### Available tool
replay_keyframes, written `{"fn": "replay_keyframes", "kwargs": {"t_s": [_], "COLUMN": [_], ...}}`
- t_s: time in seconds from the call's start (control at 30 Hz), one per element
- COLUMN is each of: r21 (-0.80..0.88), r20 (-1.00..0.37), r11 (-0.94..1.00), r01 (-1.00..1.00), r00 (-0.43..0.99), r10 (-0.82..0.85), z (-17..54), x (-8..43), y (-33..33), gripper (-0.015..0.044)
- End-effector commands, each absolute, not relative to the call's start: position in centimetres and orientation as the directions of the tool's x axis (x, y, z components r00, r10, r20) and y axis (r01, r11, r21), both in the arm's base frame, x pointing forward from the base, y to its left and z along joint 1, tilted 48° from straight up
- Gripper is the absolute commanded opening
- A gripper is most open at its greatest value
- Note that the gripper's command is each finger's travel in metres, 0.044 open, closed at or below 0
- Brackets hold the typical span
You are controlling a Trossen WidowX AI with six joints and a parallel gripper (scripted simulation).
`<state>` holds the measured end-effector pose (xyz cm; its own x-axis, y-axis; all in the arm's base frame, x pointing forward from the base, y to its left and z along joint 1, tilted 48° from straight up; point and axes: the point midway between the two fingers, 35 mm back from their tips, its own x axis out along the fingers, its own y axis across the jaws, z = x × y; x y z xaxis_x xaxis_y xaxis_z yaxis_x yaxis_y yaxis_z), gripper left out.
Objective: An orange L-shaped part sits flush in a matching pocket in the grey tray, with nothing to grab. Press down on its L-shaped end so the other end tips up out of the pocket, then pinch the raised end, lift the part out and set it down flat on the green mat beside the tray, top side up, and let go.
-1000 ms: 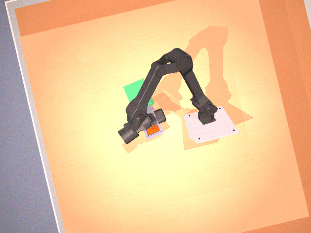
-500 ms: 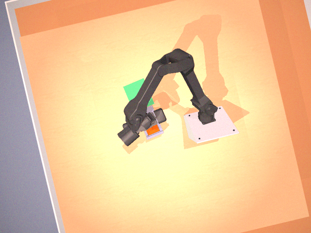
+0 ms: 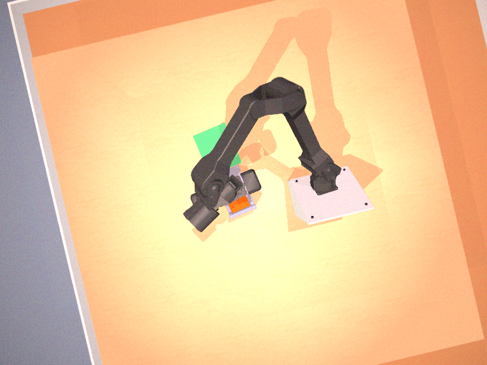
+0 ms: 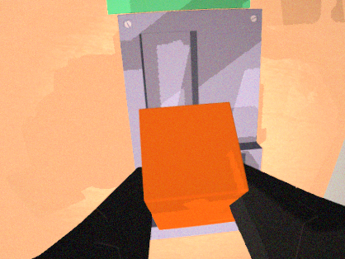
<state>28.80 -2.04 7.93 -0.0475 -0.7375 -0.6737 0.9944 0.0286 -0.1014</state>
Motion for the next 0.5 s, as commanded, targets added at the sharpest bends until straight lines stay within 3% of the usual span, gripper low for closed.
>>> {"fn": "replay_keyframes", "kwargs": {"t_s": [0.0, 0.47], "r21": [-0.102, -0.102], "r20": [-0.676, -0.676], "r11": [0.021, 0.021], "r01": [0.995, 0.995], "r00": [-0.053, -0.054], "r10": [-0.735, -0.735], "z": [8.3, 9.8], "x": [28.8, 28.9], "y": [-1.5, -2.2], "gripper": [0.0, 0.0]}}
